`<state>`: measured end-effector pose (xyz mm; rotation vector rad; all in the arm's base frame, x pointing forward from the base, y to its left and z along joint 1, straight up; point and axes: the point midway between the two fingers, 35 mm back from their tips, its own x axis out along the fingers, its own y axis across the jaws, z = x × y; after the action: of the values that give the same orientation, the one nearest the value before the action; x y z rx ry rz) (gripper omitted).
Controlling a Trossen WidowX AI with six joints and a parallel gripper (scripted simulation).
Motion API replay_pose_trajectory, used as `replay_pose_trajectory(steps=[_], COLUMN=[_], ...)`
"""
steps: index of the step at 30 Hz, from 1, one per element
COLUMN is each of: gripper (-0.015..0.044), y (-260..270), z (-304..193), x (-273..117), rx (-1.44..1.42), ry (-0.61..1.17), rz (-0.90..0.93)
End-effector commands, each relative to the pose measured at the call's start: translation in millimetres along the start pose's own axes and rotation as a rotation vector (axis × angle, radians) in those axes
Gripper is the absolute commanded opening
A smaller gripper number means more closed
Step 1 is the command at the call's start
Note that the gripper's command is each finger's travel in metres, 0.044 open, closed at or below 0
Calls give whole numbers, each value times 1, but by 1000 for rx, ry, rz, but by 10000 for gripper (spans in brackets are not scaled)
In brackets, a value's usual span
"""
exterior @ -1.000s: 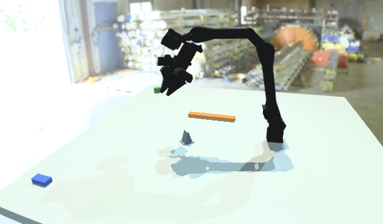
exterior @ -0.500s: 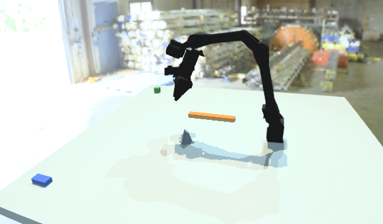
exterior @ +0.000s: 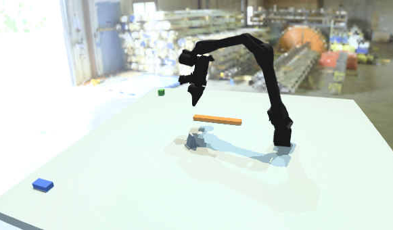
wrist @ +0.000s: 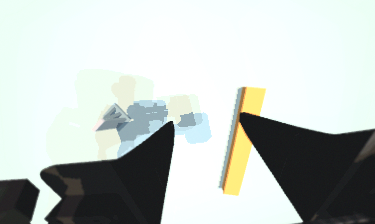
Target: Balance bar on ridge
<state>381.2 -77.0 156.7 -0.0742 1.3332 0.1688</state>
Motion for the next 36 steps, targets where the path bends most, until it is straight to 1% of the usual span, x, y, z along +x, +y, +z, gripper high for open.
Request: replay_pose_trajectory(steps=[1, 11, 17, 24, 36], gripper=[315, 315, 315, 315, 315], y=[-25, -75, -76, -78, -79], z=[-18, -65, -67, -75, -77], x=[6, 15, 22, 58, 69], rx=[67, 211, 213, 213, 213], ry=[61, 197, 200, 200, 200], rz=[-32, -86, -86, -86, -86])
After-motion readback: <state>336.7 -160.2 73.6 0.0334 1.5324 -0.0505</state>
